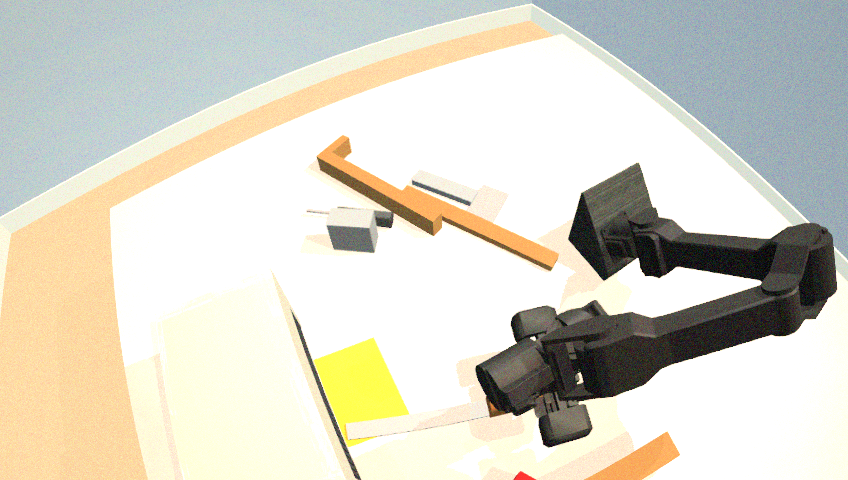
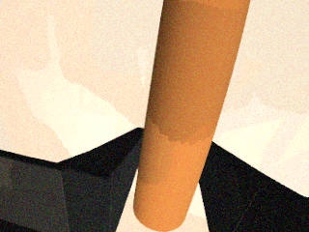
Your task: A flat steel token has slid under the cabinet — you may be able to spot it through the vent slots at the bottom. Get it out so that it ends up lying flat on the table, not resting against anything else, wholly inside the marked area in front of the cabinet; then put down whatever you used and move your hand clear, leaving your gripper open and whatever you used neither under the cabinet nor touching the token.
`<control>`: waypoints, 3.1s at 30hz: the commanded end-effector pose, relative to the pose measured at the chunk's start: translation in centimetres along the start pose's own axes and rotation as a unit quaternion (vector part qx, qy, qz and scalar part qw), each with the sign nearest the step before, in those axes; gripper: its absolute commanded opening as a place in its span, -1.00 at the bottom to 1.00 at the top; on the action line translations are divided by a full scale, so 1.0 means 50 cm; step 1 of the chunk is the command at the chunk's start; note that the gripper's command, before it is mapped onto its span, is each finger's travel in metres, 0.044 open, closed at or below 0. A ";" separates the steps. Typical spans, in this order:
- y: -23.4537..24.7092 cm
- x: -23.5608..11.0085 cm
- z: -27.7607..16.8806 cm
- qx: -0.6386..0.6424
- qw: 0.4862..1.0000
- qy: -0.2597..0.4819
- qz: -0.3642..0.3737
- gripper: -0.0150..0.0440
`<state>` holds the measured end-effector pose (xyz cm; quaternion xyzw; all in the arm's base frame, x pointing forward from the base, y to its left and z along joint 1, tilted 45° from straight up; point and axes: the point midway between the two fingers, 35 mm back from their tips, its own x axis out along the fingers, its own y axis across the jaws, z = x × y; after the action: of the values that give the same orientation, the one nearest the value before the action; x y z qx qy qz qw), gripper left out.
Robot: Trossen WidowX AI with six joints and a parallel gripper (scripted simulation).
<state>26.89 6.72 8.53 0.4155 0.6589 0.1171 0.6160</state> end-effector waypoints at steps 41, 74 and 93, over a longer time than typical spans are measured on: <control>0.004 -0.002 0.106 -0.002 1.000 0.000 0.001 -0.49; 0.007 -0.003 0.181 -0.003 1.000 -0.001 0.001 -0.49; 0.008 -0.004 0.222 -0.003 1.000 -0.001 0.001 -0.49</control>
<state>36.83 2.97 6.59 0.4151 0.6580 0.1182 0.6171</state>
